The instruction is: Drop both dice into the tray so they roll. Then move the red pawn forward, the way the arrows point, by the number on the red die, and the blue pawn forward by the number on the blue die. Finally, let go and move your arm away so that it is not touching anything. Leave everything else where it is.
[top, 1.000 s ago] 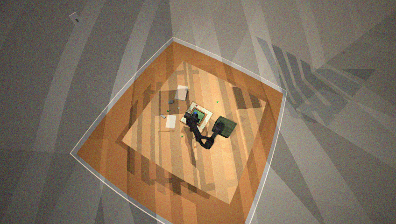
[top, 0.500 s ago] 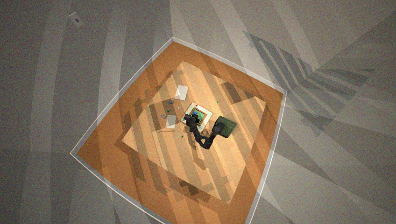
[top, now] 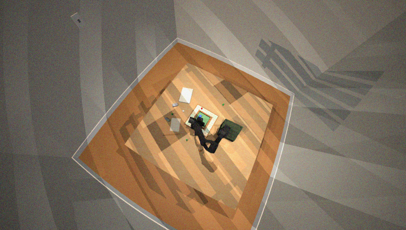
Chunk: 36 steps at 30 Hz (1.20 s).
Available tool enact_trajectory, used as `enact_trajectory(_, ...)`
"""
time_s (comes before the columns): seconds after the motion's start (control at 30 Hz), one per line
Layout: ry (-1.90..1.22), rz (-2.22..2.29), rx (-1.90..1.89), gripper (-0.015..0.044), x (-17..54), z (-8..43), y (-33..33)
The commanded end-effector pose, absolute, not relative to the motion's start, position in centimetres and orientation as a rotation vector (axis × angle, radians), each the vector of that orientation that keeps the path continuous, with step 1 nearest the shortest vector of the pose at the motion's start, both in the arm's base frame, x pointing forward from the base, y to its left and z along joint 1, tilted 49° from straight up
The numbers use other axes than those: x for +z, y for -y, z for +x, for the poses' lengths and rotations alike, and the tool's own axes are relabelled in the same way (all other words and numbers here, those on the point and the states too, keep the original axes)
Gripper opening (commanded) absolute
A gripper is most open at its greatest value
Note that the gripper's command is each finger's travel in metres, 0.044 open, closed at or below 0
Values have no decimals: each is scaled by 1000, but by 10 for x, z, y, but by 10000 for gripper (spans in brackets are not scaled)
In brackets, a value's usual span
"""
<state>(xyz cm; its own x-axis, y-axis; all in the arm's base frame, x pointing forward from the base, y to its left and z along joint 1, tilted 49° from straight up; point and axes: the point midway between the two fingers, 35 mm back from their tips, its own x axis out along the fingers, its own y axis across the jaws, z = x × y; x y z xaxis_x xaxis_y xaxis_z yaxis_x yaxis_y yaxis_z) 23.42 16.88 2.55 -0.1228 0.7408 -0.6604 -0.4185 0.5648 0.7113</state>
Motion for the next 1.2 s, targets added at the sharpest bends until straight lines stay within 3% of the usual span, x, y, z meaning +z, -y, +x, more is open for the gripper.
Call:
enact_trajectory(0.0, -1365, 305, 1014, 0, 30, 238, -163)
enact_trajectory(0.77, -1370, 304, 1013, 0, 110, 255, -77)
enact_trajectory(1.17, -1377, 288, 988, 0, 23, 237, -31)
